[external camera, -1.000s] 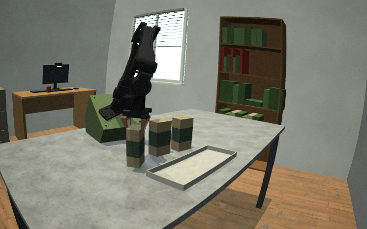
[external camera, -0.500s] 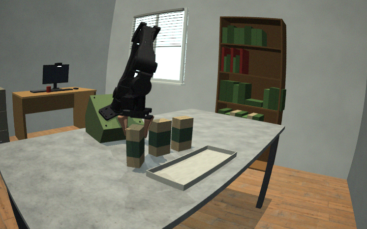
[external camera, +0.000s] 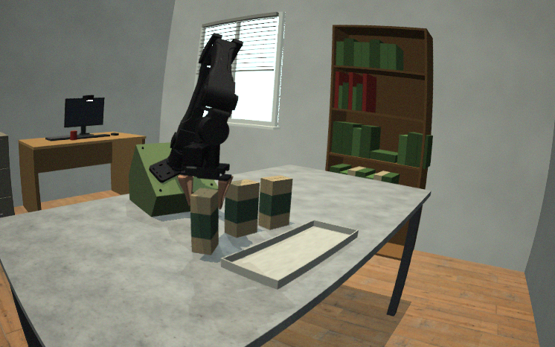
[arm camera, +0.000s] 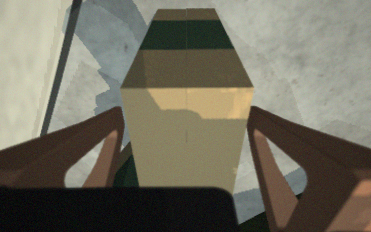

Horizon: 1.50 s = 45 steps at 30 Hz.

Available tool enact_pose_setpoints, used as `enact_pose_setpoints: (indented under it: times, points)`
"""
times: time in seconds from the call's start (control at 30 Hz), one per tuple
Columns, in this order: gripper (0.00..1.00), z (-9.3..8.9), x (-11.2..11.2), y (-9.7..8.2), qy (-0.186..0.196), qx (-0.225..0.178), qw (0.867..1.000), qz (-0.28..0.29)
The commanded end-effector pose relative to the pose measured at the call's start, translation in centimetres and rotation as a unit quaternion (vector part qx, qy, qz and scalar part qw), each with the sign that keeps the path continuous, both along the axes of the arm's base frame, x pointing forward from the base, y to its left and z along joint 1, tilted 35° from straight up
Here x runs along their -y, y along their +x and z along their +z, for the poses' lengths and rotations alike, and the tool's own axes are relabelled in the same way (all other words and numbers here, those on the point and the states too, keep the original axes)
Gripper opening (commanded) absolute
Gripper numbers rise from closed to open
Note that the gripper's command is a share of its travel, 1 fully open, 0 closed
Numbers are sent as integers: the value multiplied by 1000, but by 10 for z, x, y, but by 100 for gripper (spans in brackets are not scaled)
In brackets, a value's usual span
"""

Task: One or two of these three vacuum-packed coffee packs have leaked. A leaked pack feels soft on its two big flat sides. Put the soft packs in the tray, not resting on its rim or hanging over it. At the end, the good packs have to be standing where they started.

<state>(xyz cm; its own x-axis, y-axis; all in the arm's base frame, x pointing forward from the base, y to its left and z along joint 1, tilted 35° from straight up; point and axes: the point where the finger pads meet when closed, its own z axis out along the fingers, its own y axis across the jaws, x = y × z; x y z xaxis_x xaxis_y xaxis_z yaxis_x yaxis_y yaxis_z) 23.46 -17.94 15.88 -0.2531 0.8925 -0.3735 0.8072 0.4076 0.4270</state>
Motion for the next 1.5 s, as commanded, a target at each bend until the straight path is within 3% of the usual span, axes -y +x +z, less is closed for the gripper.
enact_pose_setpoints:
  times: [0.0,1.07,1.2,1.47]
  points:
    - [77,0,0,-1,-5,0,1000,-2]
    - [77,1,0,-1,-5,0,1000,-2]
    - [77,25,0,-8,-14,13,1000,-2]
    - [77,78,-16,-45,-15,11,1000,-2]
